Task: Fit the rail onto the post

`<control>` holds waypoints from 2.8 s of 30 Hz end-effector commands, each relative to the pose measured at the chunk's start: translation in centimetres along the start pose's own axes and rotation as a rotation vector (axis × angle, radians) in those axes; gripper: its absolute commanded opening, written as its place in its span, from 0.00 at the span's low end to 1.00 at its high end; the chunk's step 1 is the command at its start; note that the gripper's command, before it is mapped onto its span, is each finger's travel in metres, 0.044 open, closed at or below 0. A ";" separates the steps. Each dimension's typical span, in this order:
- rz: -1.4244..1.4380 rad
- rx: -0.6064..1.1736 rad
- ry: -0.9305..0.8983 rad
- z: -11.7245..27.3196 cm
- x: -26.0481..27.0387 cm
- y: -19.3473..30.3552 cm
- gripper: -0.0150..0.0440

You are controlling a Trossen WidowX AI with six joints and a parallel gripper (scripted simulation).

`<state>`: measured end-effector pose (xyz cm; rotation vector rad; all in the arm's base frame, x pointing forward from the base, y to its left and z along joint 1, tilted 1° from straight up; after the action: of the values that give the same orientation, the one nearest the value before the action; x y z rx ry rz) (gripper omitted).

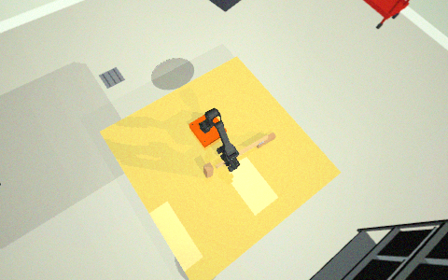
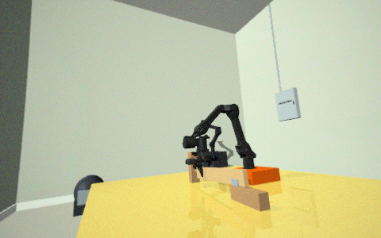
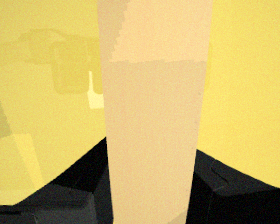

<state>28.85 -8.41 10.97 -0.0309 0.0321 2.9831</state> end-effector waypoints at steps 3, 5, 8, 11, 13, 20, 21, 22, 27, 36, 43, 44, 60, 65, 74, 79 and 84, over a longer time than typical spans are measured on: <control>-0.001 -0.008 0.014 0.7 -0.1 0.0 0.25; -0.001 -0.008 0.014 0.8 -0.1 0.0 0.25; -0.001 -0.008 0.014 1.0 -0.1 0.0 0.25; -0.001 -0.008 0.014 1.1 -0.1 0.0 0.25; -0.001 -0.008 0.014 1.2 -0.1 0.0 0.25; -0.001 -0.008 0.014 1.6 -0.1 0.0 0.25; -0.001 -0.008 0.014 1.6 -0.1 0.0 0.25; -0.001 -0.008 0.014 1.7 -0.1 0.0 0.25; -0.001 -0.008 0.014 1.9 -0.1 0.0 0.25; -0.001 -0.008 0.014 2.3 -0.1 0.0 0.25; -0.001 -0.008 0.014 2.0 -0.1 0.0 0.25; -0.001 -0.008 0.014 2.0 -0.1 0.0 0.25; -0.001 -0.008 0.014 1.8 0.0 -0.1 0.25; -0.001 -0.008 0.014 2.0 0.1 -0.1 0.25; -0.001 -0.008 0.014 1.9 0.1 -0.1 0.25; -0.001 -0.008 0.014 1.7 0.1 -0.1 0.25; -0.001 -0.008 0.014 1.7 0.1 -0.1 0.25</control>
<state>28.71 -8.33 12.67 -0.0494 0.0265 2.9829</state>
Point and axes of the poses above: the point midway between the two fingers, 35 mm back from their tips, its own z axis back along the fingers, its own x axis across the jaws, y = z × x, the point moved 8 cm from there along z, back along the fingers, and after that the axes turned 7 degrees about z, right-handed, at the moved point
